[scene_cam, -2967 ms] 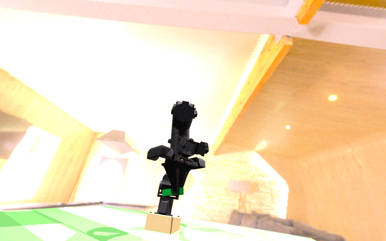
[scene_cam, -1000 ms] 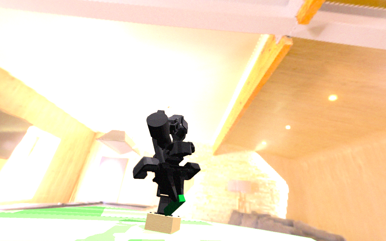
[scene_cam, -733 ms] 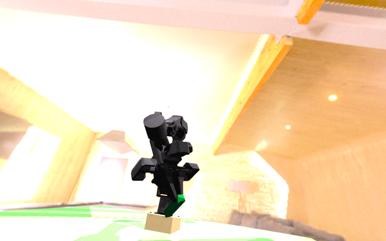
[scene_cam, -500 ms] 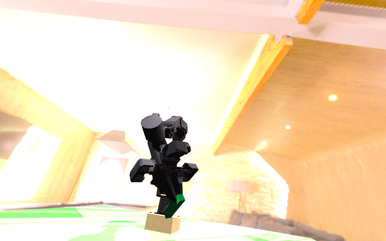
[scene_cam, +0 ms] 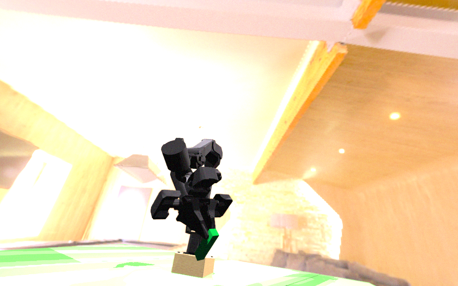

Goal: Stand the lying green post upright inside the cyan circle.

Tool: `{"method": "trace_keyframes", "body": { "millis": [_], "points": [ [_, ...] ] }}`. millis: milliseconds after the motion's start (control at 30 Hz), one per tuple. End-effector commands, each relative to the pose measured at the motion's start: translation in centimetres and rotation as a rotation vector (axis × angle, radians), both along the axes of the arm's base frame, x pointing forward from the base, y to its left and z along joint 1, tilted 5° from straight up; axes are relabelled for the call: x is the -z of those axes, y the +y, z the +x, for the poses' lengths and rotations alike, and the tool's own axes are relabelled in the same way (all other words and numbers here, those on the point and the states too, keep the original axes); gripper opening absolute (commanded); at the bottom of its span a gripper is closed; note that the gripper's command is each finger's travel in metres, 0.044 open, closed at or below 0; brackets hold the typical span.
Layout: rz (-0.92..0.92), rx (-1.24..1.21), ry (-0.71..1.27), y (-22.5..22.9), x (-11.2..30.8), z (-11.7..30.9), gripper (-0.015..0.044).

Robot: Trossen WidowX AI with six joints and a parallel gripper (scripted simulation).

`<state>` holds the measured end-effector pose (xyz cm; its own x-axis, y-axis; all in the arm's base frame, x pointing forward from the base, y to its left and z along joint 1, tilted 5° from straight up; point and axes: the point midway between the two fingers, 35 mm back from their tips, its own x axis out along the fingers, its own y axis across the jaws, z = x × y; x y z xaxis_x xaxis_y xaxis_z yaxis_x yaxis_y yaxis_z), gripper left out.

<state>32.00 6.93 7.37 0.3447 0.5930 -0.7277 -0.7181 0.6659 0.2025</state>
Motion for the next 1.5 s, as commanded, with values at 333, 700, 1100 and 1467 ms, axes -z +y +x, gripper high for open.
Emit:
{"method": "trace_keyframes", "body": {
  "millis": [333, 700, 1100, 1467],
  "points": [
    [0.075, 0.018, -0.056, -0.3, -0.2, 0.0, 0.0022],
    [0.131, 0.026, -0.104, -0.6, -0.3, -0.1, 0.0022],
    [0.188, 0.03, -0.158, -0.9, -0.5, -0.4, 0.0022],
    [0.237, 0.031, -0.208, -1.3, -0.8, -0.7, 0.0022]
  ]
}}
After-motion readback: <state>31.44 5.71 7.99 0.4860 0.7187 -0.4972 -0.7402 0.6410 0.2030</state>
